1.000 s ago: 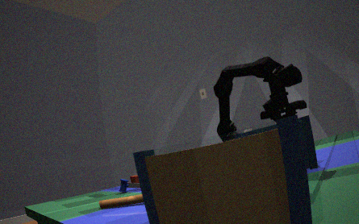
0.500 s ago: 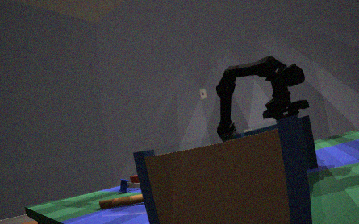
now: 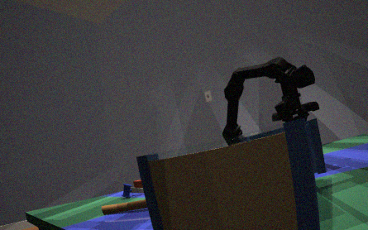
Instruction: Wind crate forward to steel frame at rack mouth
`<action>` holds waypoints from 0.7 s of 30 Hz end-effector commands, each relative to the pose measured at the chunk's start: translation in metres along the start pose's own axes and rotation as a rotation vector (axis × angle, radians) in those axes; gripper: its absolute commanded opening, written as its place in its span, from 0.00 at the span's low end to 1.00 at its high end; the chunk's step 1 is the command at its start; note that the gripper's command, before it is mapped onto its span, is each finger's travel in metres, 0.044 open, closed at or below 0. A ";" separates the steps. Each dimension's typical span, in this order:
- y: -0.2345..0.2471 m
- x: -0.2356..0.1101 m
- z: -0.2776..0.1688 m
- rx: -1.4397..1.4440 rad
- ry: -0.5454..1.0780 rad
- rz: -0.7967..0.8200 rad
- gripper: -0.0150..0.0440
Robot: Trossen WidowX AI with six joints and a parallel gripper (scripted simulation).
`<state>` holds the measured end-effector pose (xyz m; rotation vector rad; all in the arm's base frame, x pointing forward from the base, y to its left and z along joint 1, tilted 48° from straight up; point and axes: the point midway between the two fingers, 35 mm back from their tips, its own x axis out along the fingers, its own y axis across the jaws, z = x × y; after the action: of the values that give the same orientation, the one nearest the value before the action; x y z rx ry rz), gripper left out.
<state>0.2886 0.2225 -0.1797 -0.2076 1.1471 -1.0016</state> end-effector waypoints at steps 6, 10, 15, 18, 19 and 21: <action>0.000 0.000 0.000 -0.301 -0.003 0.010 0.25; 0.000 0.000 0.000 -0.677 -0.011 0.021 0.25; 0.000 0.000 0.000 -1.151 -0.028 0.031 0.25; 0.000 0.000 0.000 -1.290 -0.035 0.033 0.25; 0.000 0.000 0.000 -1.290 -0.035 0.033 0.25; 0.000 0.000 0.000 -1.290 -0.035 0.033 0.25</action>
<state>0.2906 0.2188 -0.1732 -0.9215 1.5361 -0.4001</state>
